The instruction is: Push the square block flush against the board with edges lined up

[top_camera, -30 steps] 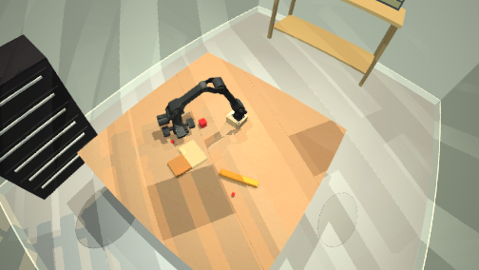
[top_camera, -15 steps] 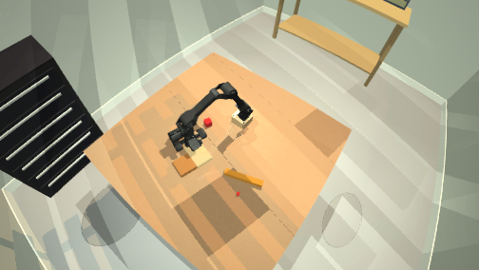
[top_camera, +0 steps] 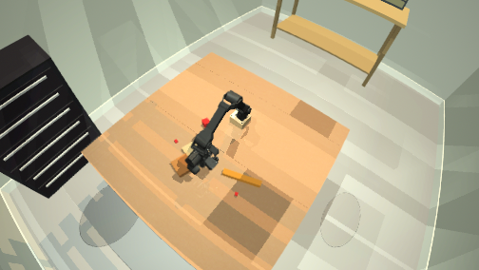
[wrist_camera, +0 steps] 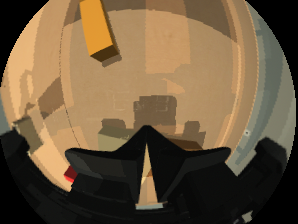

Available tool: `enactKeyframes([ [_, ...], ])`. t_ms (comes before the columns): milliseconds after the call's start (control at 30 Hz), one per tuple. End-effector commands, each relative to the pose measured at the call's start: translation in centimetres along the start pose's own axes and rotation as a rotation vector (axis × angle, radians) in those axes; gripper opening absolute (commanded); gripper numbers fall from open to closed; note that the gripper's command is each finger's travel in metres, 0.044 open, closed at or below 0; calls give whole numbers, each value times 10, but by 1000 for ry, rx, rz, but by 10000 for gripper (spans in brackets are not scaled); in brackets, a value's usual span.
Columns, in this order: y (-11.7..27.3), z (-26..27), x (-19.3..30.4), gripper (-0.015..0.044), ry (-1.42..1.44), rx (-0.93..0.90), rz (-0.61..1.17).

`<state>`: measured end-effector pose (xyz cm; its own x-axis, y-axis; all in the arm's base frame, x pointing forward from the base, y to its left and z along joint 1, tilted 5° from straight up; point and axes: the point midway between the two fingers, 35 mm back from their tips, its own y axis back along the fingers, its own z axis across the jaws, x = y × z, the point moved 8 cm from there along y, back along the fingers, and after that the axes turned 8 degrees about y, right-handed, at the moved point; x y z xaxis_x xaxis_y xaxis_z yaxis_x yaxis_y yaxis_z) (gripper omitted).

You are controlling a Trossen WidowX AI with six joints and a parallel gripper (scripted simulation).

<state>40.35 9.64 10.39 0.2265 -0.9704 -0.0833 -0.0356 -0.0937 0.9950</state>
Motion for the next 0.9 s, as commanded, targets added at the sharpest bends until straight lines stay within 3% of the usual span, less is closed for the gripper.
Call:
enactKeyframes([
  [0, -31, 6, 1, 0, -8, -36, -1],
  [867, -31, 7, 12, 0, -8, -36, 1],
])
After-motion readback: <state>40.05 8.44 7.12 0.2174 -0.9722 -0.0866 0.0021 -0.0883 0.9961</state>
